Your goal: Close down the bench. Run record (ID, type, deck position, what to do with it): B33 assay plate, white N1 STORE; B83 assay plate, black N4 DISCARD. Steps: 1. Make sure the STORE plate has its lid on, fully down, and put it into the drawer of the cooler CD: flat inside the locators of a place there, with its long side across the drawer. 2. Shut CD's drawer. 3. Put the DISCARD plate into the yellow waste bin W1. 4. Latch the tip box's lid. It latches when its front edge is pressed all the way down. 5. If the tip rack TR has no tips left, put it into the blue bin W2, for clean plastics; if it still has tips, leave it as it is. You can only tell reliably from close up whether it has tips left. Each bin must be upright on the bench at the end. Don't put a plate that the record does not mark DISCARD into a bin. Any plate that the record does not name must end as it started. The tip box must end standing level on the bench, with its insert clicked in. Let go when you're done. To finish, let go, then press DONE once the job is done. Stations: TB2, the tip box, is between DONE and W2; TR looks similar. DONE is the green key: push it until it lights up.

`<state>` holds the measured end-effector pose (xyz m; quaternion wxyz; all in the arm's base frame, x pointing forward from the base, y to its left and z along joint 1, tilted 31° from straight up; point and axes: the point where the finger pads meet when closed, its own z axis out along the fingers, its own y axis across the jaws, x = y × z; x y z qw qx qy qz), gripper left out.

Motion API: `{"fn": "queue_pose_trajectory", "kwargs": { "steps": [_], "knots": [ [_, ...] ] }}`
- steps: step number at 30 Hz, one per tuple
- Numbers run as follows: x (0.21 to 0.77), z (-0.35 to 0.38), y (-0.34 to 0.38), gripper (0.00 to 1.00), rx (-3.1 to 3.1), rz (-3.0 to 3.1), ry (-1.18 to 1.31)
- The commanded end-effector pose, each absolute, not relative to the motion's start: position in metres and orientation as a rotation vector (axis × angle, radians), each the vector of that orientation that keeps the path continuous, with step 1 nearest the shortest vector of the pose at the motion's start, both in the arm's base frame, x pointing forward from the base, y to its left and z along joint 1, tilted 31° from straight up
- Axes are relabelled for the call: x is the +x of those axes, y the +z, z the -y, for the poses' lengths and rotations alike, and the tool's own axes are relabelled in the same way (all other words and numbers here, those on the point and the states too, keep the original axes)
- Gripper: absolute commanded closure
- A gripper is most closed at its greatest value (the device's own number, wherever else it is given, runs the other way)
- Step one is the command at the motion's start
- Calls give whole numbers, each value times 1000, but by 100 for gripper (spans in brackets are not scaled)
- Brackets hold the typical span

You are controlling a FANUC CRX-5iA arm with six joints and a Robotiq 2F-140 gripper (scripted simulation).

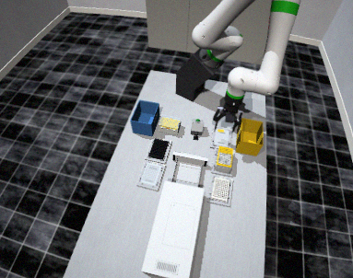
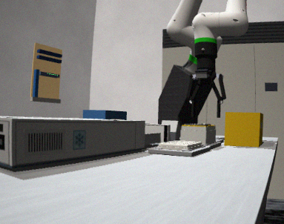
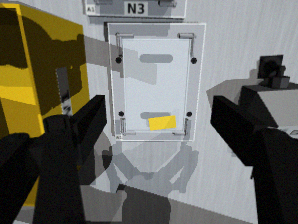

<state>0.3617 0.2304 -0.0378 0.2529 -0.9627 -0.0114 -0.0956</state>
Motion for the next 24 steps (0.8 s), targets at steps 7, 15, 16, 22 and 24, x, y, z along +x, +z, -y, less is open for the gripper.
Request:
{"fn": "queue_pose_trajectory", "kwargs": {
  "steps": [7,15,16,22,24],
  "knots": [
    [364,-235,-45,30,-2617,31,-261],
    [366,-240,-54,30,-2617,31,-261],
    [366,-241,-55,30,-2617,31,-261],
    [367,-243,-60,30,-2617,31,-261],
    [367,-245,-62,30,-2617,31,-261]
  ]
}}
